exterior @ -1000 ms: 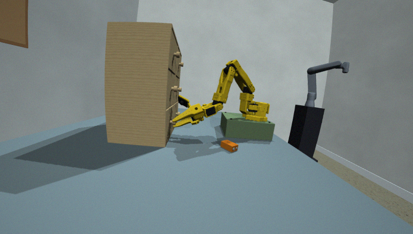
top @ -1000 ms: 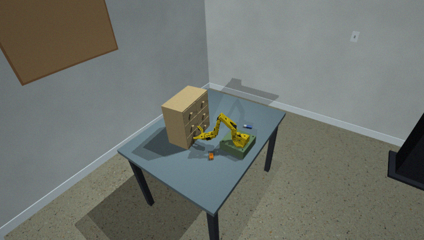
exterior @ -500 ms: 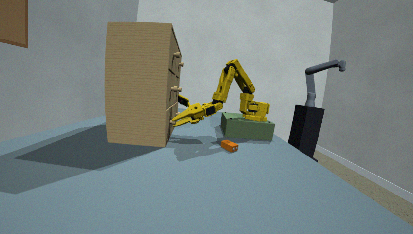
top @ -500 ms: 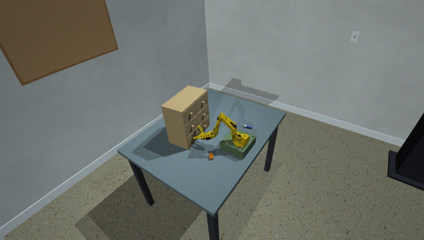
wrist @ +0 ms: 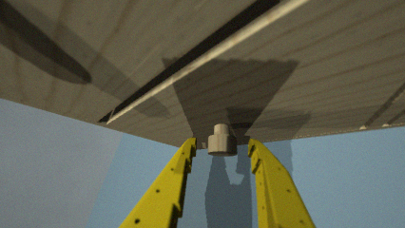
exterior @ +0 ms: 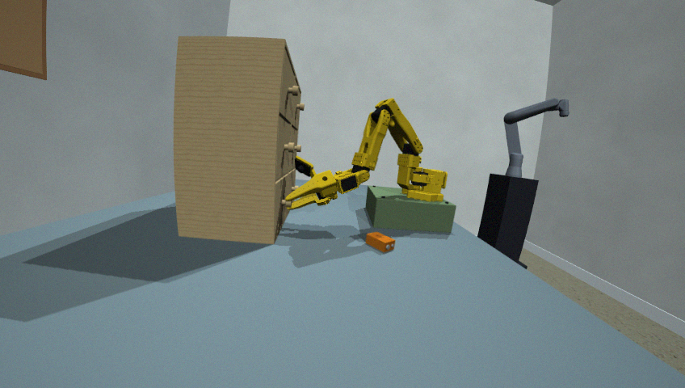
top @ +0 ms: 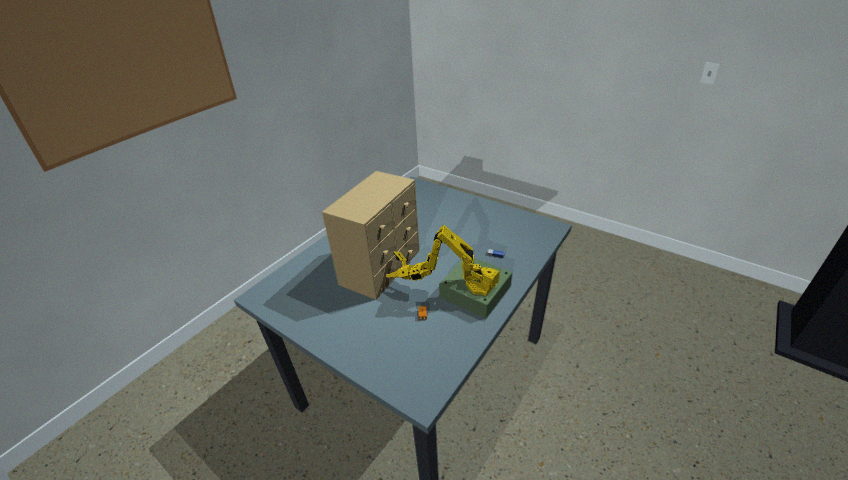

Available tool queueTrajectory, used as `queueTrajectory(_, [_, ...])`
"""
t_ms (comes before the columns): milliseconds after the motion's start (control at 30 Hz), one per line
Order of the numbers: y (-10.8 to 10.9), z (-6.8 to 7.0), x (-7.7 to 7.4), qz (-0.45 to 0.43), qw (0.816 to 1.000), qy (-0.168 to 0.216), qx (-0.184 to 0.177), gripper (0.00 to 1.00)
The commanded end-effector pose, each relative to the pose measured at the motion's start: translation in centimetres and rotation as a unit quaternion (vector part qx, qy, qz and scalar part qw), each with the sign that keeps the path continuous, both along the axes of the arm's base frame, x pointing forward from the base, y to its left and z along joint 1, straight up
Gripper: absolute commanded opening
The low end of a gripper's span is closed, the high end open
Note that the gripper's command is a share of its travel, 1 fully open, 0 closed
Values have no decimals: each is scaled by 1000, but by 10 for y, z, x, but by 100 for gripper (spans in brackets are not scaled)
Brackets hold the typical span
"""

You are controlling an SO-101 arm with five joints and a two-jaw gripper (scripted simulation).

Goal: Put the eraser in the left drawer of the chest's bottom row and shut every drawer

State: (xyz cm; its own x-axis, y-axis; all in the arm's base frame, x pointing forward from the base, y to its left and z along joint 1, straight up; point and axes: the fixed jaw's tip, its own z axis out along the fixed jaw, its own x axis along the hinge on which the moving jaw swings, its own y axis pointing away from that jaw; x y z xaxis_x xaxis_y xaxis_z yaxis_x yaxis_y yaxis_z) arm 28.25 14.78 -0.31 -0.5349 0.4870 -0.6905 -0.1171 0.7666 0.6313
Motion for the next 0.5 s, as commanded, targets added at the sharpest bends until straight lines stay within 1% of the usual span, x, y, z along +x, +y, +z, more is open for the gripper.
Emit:
queueTrajectory(0, [-2,4,3,-6,1000,-1,6,21])
queueTrajectory(67, [-2,4,3,-6,1000,-1,6,21])
queueTrajectory(467, [-2,4,3,-6,1000,-1,6,13])
